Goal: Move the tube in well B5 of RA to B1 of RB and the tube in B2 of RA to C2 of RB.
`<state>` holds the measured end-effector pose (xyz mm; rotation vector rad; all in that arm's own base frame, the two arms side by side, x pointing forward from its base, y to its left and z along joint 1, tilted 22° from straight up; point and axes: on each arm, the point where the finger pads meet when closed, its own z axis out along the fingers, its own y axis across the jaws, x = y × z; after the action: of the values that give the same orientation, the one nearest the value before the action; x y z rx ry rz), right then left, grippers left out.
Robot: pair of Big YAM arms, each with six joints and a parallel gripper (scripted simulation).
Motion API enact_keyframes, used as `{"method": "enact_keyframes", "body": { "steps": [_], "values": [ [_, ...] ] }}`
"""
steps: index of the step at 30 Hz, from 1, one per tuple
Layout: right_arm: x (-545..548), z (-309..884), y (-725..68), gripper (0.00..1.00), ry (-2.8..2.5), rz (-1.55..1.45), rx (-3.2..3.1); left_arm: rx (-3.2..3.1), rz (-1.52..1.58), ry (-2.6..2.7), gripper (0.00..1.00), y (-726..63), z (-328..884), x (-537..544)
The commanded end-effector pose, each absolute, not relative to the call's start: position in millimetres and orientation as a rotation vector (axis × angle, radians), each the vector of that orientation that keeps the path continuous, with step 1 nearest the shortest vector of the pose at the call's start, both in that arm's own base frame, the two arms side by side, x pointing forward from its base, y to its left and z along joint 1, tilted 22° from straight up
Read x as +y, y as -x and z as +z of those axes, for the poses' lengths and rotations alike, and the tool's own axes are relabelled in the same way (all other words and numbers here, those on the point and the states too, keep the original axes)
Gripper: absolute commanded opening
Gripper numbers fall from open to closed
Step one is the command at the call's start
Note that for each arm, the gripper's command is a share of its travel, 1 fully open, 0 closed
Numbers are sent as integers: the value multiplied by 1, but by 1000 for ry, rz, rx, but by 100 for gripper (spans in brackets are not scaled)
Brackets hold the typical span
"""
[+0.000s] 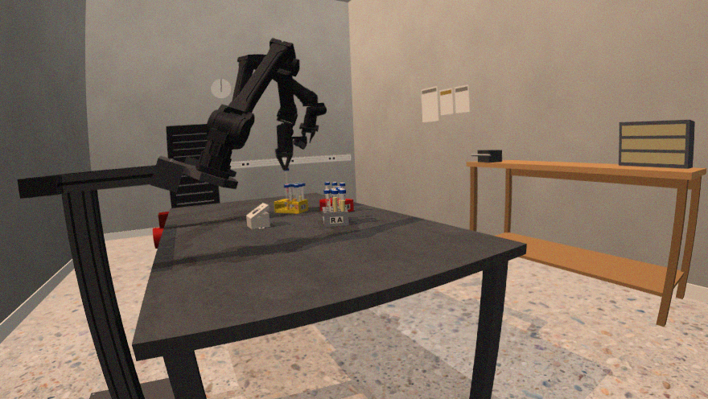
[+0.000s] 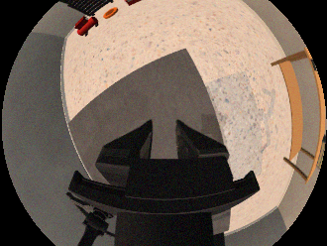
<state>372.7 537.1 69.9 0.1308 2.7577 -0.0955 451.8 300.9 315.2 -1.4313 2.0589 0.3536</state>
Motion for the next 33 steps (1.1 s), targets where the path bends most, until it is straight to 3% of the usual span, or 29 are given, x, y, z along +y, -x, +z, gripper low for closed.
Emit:
{"method": "enact_keyframes", "body": {
  "steps": [1, 33],
  "values": [
    [550, 90, -378, 0, -134, -46, 2743, 2022, 345, 1418, 30, -456, 335, 304],
    [553, 90, -395, 0, -145, -32, 2736, 2022, 345, 1418, 30, -456, 335, 304]
  ]
}}
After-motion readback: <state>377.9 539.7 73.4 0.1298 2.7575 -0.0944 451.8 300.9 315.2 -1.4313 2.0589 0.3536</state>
